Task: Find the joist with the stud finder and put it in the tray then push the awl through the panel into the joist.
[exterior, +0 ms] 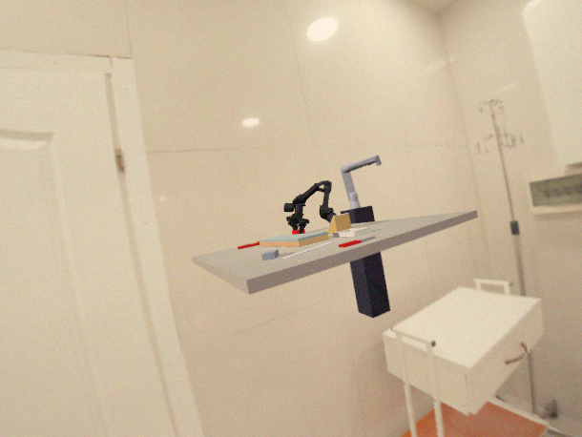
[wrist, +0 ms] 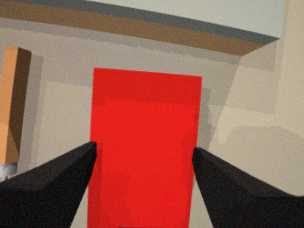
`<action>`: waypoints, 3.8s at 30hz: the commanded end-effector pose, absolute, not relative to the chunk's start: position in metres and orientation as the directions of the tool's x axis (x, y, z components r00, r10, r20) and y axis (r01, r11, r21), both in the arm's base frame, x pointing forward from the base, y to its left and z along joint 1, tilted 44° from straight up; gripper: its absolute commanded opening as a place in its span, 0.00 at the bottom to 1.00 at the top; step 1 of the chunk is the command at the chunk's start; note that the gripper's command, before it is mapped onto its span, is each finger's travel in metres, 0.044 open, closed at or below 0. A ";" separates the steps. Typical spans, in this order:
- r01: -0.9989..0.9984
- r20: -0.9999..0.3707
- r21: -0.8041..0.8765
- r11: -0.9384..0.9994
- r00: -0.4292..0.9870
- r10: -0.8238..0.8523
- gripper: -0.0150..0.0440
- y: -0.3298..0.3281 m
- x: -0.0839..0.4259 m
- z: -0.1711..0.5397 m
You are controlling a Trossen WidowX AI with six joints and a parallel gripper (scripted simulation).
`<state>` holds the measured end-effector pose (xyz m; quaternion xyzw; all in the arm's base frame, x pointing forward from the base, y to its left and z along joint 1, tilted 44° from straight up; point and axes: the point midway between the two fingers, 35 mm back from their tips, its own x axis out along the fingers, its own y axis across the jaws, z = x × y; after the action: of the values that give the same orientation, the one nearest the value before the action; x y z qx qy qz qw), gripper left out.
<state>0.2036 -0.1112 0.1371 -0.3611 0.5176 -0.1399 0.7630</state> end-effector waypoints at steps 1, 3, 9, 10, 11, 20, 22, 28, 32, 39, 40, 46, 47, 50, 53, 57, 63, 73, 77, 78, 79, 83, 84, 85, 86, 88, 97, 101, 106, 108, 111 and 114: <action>-0.165 -0.690 -0.695 0.700 0.426 -0.585 0.72 -0.111 0.203 0.136; -0.165 -0.690 -0.695 0.700 0.426 -0.585 0.70 -0.111 0.203 0.136; -0.165 -0.690 -0.695 0.700 0.426 -0.585 0.63 -0.111 0.203 0.136; -0.165 -0.690 -0.695 0.700 0.426 -0.585 0.62 -0.111 0.203 0.136; -0.165 -0.690 -0.695 0.700 0.426 -0.585 0.61 -0.111 0.203 0.136; -0.165 -0.692 -0.693 0.701 0.425 -0.584 0.44 -0.110 0.203 0.137; -0.165 -0.695 -0.690 0.705 0.423 -0.581 0.35 -0.106 0.204 0.139; -0.168 -0.708 -0.677 0.717 0.415 -0.572 0.25 -0.091 0.203 0.151; -0.169 -0.713 -0.672 0.721 0.411 -0.568 0.25 -0.081 0.202 0.160; -0.171 -0.714 -0.672 0.721 0.408 -0.569 0.25 -0.064 0.197 0.177; -0.171 -0.713 -0.673 0.720 0.408 -0.570 0.25 -0.062 0.197 0.179; -0.170 -0.705 -0.681 0.712 0.413 -0.576 0.25 -0.050 0.191 0.195; -0.170 -0.703 -0.683 0.711 0.415 -0.577 0.25 -0.048 0.190 0.198; -0.168 -0.697 -0.689 0.705 0.421 -0.581 0.25 -0.043 0.188 0.206; -0.168 -0.695 -0.691 0.703 0.423 -0.582 0.25 -0.042 0.188 0.209; -0.163 -0.694 -0.691 0.705 0.423 -0.583 0.25 -0.039 0.196 0.213; -0.151 -0.692 -0.690 0.708 0.424 -0.584 0.25 -0.033 0.220 0.223; -0.130 -0.687 -0.690 0.712 0.427 -0.588 0.25 -0.023 0.264 0.234; -0.121 -0.686 -0.689 0.714 0.428 -0.589 0.25 -0.019 0.282 0.237; -0.119 -0.685 -0.689 0.715 0.428 -0.589 0.25 -0.018 0.287 0.238; -0.117 -0.685 -0.689 0.715 0.428 -0.590 0.25 -0.017 0.291 0.238; -0.108 -0.683 -0.689 0.717 0.429 -0.591 0.25 -0.014 0.310 0.239; -0.106 -0.682 -0.689 0.717 0.430 -0.592 0.25 -0.013 0.315 0.239; -0.104 -0.682 -0.689 0.717 0.430 -0.592 0.25 -0.012 0.319 0.239; -0.102 -0.681 -0.689 0.718 0.430 -0.592 0.25 -0.011 0.324 0.239; -0.098 -0.680 -0.689 0.719 0.431 -0.593 0.25 -0.010 0.333 0.238; -0.090 -0.679 -0.688 0.720 0.431 -0.595 0.25 -0.008 0.350 0.236; -0.090 -0.679 -0.688 0.720 0.431 -0.594 0.25 -0.011 0.352 0.232; -0.090 -0.679 -0.687 0.721 0.431 -0.594 0.25 -0.016 0.353 0.227; -0.090 -0.679 -0.687 0.721 0.431 -0.594 0.25 -0.018 0.354 0.225; -0.090 -0.679 -0.687 0.721 0.431 -0.594 0.25 -0.020 0.355 0.222; -0.090 -0.679 -0.687 0.721 0.431 -0.594 0.25 -0.023 0.356 0.219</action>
<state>0.3555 -0.0214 0.2219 -0.3357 0.5089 -0.1653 0.7752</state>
